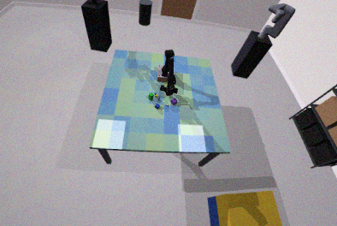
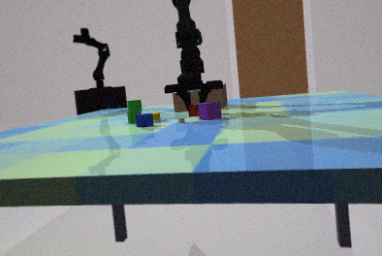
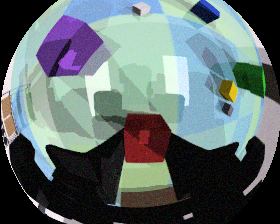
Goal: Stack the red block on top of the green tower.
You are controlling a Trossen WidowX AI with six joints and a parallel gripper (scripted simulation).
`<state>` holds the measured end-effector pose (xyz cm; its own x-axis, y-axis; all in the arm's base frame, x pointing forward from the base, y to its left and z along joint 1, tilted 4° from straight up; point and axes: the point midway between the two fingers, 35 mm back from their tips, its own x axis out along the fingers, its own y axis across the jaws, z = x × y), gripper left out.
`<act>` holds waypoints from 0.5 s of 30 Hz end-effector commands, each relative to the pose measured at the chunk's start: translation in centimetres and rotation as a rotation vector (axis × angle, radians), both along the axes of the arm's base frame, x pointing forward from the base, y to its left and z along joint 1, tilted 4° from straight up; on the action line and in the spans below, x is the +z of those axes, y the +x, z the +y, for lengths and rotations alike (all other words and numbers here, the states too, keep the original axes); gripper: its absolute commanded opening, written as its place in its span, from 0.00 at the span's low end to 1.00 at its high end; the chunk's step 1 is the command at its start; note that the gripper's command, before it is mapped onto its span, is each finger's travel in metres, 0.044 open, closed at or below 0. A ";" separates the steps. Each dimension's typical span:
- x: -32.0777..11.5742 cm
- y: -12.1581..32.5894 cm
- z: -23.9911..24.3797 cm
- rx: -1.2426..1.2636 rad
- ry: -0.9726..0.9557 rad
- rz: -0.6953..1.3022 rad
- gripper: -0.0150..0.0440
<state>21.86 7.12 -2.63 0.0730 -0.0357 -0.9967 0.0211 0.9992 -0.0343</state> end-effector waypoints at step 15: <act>6.4 -0.4 0.3 0.003 0.002 0.003 0.25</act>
